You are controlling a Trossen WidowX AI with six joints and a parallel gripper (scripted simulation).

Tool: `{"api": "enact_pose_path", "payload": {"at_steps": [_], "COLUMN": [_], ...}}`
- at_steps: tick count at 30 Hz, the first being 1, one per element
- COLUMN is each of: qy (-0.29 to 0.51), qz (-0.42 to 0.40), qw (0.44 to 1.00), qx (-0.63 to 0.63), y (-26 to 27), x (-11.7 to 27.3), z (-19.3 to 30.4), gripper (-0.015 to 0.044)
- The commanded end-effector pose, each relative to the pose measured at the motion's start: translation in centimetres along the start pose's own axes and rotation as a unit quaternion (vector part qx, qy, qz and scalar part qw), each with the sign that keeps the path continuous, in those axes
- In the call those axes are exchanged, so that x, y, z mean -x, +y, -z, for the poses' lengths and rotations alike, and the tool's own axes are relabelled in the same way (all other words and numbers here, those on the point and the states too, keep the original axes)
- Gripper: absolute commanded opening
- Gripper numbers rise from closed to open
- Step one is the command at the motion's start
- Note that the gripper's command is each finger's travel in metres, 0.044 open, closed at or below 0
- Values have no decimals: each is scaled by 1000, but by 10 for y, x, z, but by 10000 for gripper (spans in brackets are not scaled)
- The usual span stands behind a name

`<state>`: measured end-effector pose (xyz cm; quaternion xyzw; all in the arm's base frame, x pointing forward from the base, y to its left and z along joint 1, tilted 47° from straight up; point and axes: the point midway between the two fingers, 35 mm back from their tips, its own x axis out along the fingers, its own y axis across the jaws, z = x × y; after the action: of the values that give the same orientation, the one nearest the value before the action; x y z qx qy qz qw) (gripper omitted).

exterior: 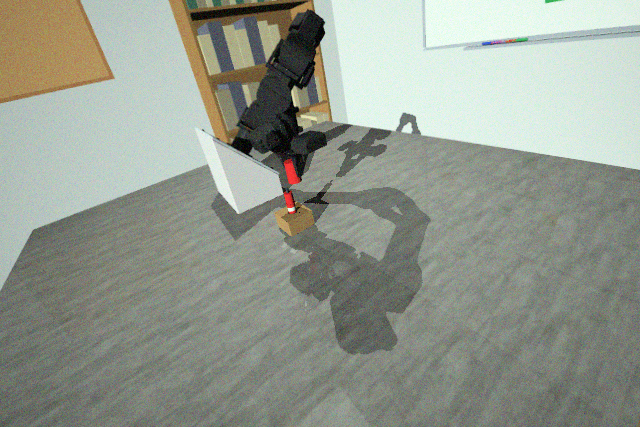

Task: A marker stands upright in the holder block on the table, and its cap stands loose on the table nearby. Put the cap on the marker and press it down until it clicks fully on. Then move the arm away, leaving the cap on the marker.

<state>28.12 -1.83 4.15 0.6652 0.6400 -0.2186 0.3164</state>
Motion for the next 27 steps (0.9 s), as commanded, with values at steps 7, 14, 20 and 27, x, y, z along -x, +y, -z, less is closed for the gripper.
{"api": "enact_pose_path", "payload": {"at_steps": [7,14,20,27], "qy": [4,5,4,4], "qz": [1,1,1,1], "qw": [1000,1000,1000,1000], "qx": [1,1,1,1], "y": [-4,-4,-4,-3], "x": [12,6,-1,-12], "z": [-25,-25,-25,-25], "gripper": [0,0,0,0]}}
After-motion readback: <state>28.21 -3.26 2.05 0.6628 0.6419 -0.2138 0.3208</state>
